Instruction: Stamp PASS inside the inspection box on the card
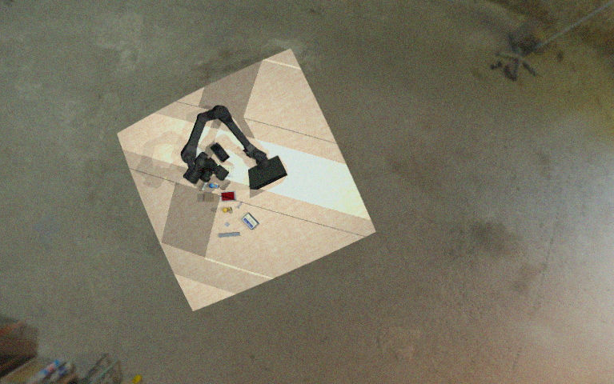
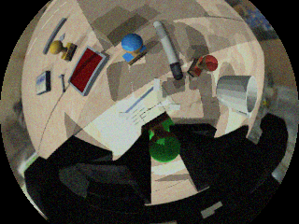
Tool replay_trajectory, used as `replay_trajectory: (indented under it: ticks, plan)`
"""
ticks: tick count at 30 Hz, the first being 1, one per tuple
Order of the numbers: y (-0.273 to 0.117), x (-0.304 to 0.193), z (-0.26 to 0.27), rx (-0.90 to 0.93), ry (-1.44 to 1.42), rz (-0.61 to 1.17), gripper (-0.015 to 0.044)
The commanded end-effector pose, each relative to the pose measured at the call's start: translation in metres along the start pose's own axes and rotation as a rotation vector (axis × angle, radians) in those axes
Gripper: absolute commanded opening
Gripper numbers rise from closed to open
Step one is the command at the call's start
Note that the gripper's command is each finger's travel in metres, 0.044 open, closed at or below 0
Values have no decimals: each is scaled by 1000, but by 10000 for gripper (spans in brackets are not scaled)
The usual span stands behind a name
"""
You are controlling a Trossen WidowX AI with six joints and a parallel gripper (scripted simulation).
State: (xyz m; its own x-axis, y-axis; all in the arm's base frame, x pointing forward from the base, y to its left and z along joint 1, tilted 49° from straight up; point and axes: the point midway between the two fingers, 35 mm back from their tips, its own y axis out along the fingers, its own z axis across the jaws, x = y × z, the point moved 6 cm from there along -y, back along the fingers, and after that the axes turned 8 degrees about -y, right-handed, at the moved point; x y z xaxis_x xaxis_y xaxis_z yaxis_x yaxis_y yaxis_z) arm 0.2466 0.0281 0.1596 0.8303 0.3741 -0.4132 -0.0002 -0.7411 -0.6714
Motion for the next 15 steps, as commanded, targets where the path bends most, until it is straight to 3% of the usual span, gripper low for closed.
replay_trajectory:
  ticks: [1, 15]
  plan:
    - [3, 0, 0, -3, -4, 0, 0]
    - [12, 0, 0, -3, -4, -1, 0]
